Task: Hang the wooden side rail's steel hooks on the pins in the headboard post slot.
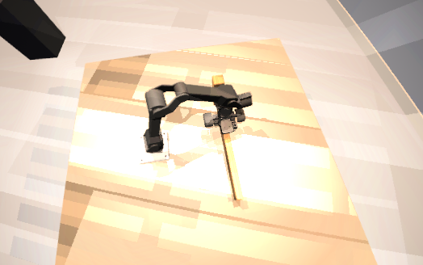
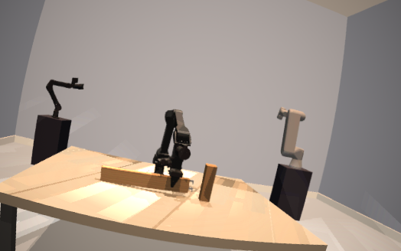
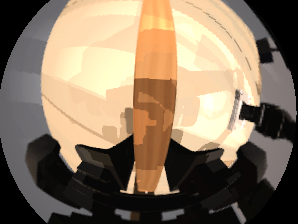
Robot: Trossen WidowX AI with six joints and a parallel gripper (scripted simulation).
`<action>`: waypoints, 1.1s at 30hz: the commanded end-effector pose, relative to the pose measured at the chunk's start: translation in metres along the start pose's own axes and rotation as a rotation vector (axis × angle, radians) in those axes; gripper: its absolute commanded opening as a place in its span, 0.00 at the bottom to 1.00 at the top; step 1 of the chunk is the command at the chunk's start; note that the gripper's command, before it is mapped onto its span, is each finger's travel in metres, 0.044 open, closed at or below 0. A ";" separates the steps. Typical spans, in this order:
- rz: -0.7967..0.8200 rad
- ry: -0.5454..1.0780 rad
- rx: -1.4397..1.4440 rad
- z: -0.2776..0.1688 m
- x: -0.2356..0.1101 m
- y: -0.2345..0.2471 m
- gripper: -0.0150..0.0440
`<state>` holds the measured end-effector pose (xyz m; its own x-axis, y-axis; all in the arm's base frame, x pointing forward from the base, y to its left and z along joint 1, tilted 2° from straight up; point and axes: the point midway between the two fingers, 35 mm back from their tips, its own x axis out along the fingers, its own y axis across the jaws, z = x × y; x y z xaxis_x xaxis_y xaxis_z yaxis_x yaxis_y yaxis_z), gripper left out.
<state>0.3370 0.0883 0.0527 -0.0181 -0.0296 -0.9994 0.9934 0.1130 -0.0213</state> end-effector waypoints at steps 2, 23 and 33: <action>0.019 0.001 0.002 -0.001 -0.004 0.005 0.25; 0.019 0.001 0.002 -0.004 -0.002 0.007 0.25; 0.019 0.001 0.002 -0.005 -0.001 0.008 0.25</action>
<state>0.3405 0.0909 0.0505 -0.0141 -0.0338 -0.9993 0.9940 0.1077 -0.0177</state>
